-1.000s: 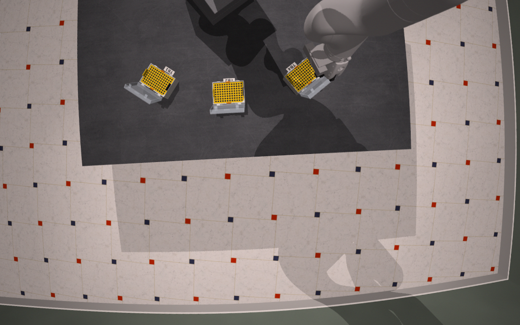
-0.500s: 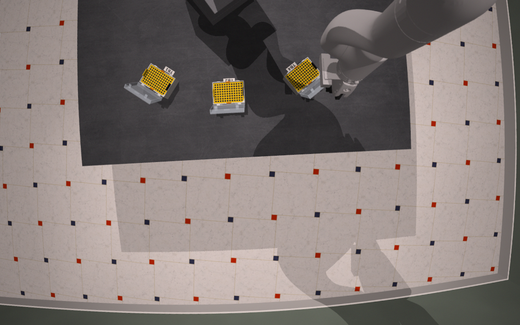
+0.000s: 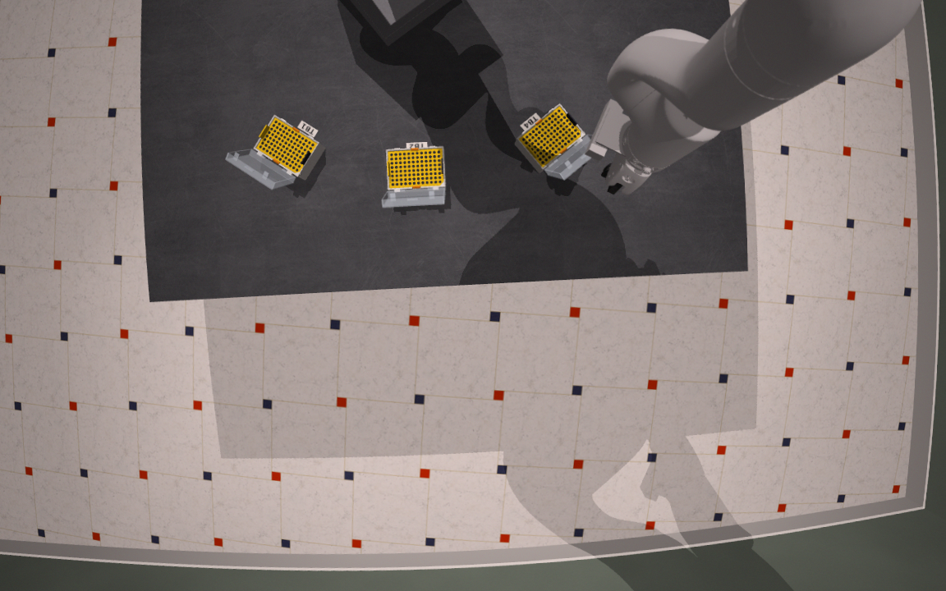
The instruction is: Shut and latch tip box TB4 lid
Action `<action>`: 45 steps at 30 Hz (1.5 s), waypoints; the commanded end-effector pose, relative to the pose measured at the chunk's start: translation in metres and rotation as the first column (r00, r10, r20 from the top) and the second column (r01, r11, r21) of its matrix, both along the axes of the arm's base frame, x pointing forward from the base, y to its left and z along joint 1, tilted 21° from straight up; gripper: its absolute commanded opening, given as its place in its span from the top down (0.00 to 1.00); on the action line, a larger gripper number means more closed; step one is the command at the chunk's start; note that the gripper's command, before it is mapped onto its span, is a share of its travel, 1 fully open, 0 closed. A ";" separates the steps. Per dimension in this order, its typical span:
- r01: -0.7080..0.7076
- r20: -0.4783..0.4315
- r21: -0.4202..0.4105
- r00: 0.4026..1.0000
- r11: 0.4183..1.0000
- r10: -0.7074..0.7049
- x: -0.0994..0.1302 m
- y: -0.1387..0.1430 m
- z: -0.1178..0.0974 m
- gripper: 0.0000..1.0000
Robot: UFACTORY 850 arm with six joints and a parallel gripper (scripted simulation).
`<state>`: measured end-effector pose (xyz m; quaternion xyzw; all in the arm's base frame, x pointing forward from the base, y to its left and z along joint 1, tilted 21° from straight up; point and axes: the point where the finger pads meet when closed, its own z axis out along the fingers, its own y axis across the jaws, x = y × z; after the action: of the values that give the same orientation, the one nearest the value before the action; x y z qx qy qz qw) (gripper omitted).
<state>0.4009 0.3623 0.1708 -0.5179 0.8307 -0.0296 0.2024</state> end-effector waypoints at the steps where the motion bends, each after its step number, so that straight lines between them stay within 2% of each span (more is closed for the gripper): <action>1: 0.135 -0.072 0.032 0.989 0.990 -0.132 0.000 0.000 0.001 1.00; 3: 0.194 -0.092 0.056 0.978 0.979 -0.188 0.000 0.000 0.001 1.00; 5: 0.194 -0.092 0.056 0.978 0.979 -0.188 0.000 0.000 0.001 1.00; 9: 0.310 -0.136 0.100 0.946 0.946 -0.295 0.000 0.000 0.001 1.00; 14: 0.449 -0.196 0.146 0.886 0.881 -0.419 0.000 0.000 0.001 1.00; 20: 0.604 -0.276 0.188 0.789 0.775 -0.549 0.000 0.000 0.001 1.00; 25: 0.632 -0.292 0.194 0.767 0.750 -0.571 0.000 0.000 0.001 1.00; 37: 0.875 -0.423 0.196 0.483 0.443 -0.767 0.000 0.000 0.001 1.00; 39: 0.875 -0.423 0.196 0.483 0.443 -0.767 0.000 0.000 0.001 1.00; 45: 0.949 -0.486 0.177 0.315 0.261 -0.815 0.000 0.000 0.001 1.00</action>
<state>0.4010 0.3621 0.1708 0.0552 0.9815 0.1176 0.1406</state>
